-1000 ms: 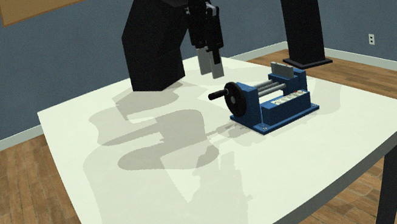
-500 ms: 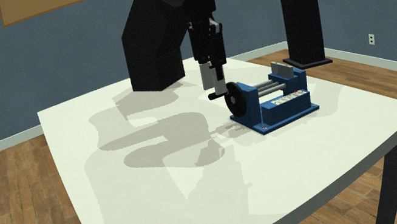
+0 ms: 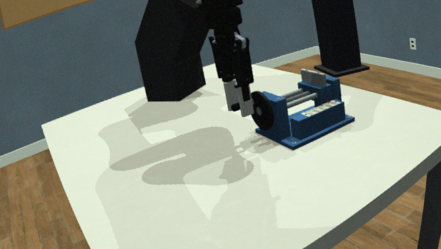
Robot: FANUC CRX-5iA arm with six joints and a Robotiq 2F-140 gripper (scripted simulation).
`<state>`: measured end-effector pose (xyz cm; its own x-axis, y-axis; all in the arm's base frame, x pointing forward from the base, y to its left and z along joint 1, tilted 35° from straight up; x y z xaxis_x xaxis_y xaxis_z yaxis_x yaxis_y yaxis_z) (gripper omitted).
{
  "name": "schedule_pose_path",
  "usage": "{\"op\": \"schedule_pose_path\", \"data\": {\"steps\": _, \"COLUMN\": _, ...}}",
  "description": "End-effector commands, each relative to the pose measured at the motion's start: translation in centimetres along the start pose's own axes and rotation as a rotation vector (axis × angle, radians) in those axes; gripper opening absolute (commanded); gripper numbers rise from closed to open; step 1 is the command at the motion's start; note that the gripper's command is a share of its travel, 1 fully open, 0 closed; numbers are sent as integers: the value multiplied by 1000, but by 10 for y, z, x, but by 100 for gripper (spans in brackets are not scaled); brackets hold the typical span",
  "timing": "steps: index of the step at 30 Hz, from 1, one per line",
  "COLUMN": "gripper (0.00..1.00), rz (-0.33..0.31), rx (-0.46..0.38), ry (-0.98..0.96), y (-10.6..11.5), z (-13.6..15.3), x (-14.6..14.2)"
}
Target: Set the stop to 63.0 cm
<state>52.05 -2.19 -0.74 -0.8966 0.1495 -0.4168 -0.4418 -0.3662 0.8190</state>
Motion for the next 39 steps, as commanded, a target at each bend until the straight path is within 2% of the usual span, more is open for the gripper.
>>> {"op": "schedule_pose_path", "data": {"steps": 1, "gripper": 33, "rz": 0, "rx": 0, "ry": 0, "y": -1, "z": 0, "x": 0}}
{"op": "schedule_pose_path", "data": {"steps": 10, "gripper": 33, "rz": 0, "rx": 0, "ry": 0, "y": -1, "z": 0, "x": 0}}
{"op": "schedule_pose_path", "data": {"steps": 11, "gripper": 4, "rz": 0, "rx": 0, "ry": 0, "y": -1, "z": 0, "x": 0}}
{"op": "schedule_pose_path", "data": {"steps": 39, "gripper": 4, "rz": 0, "rx": 0, "ry": 0, "y": -1, "z": 0, "x": 0}}
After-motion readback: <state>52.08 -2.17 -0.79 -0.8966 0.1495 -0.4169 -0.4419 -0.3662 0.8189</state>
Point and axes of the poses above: the point where the finger pads meet when closed, its own y axis back along the fingers, its own x axis across the jaws, z = x × y, the point moved 1 cm from there along y, back along the fingers, and after that the axes turned 11 degrees about -y, right-handed, at the moved point
